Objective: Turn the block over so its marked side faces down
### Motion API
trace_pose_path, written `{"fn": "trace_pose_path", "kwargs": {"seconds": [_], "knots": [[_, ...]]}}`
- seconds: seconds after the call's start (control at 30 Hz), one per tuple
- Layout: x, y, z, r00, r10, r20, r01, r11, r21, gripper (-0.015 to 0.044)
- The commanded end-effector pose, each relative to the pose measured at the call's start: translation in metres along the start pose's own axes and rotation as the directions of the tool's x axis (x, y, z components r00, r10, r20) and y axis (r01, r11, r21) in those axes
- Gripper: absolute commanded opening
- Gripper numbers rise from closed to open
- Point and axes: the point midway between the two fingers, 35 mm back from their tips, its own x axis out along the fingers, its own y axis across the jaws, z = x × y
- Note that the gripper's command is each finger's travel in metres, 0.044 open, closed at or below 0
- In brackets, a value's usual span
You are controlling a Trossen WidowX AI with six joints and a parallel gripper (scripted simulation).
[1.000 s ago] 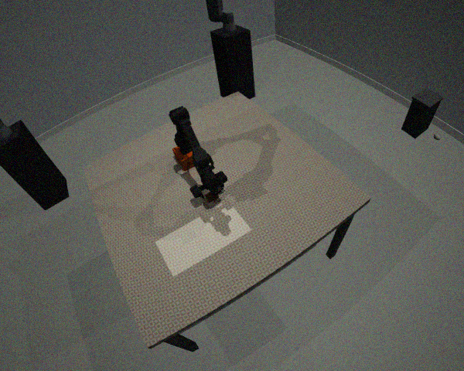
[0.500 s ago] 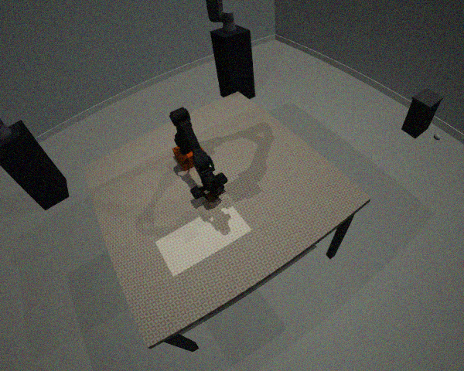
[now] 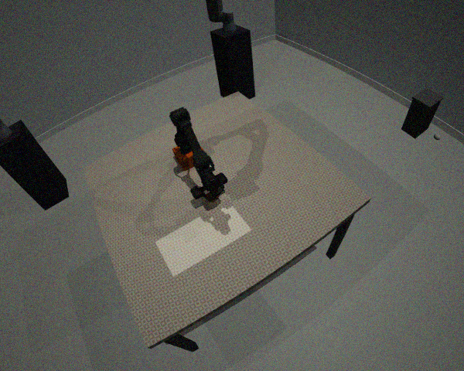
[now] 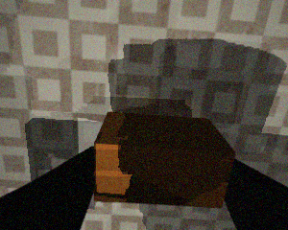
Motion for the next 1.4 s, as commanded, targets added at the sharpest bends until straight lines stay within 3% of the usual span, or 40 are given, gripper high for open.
{"fn": "trace_pose_path", "kwargs": {"seconds": [0.0, 0.23, 0.43, 1.37], "knots": [[0.001, -0.001, 0.0, 1.0, -0.004, -0.002, 0.004, 1.0, -0.002, 0.0149], [-0.027, -0.001, 0.0, 1.0, -0.004, -0.001, 0.004, 1.0, -0.002, 0.0], [-0.028, -0.001, 0.0, 1.0, -0.003, 0.009, 0.003, 1.0, -0.002, 0.0], [-0.014, -0.001, -0.001, 0.901, -0.001, 0.433, 0.001, 1.0, -0.001, 0.0]]}}
